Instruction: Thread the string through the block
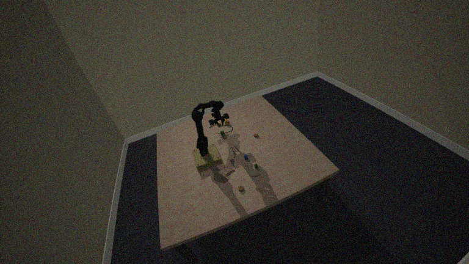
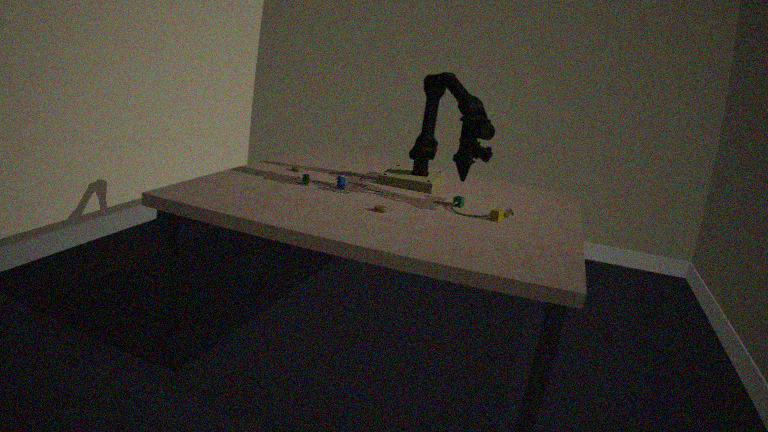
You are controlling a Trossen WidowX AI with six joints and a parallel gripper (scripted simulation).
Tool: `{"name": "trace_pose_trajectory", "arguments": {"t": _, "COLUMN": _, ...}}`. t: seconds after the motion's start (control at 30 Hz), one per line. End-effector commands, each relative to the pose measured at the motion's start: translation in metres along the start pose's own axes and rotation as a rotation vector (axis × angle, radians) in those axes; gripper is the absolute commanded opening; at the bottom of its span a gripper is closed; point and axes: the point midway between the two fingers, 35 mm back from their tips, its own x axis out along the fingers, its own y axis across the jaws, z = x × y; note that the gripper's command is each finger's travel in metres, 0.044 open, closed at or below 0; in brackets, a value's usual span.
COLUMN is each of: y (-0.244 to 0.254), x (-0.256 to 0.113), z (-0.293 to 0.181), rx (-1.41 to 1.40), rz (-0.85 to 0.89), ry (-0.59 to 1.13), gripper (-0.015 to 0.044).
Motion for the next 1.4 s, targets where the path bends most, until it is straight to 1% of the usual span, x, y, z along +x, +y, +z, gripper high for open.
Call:
{"name": "trace_pose_trajectory", "arguments": {"t": 0.0, "y": 0.020, "x": 0.001, "z": 0.001, "rx": 0.799, "rz": 0.019, "ry": 0.017, "gripper": 0.0121}}
{"name": "trace_pose_trajectory", "arguments": {"t": 0.73, "y": 0.037, "x": 0.001, "z": 0.004, "rx": 1.830, "rz": 0.013, "ry": 0.039, "gripper": 0.0121}}
{"name": "trace_pose_trajectory", "arguments": {"t": 1.37, "y": 0.037, "x": 0.001, "z": 0.004, "rx": 1.852, "rz": 0.012, "ry": 0.040, "gripper": 0.0121}}
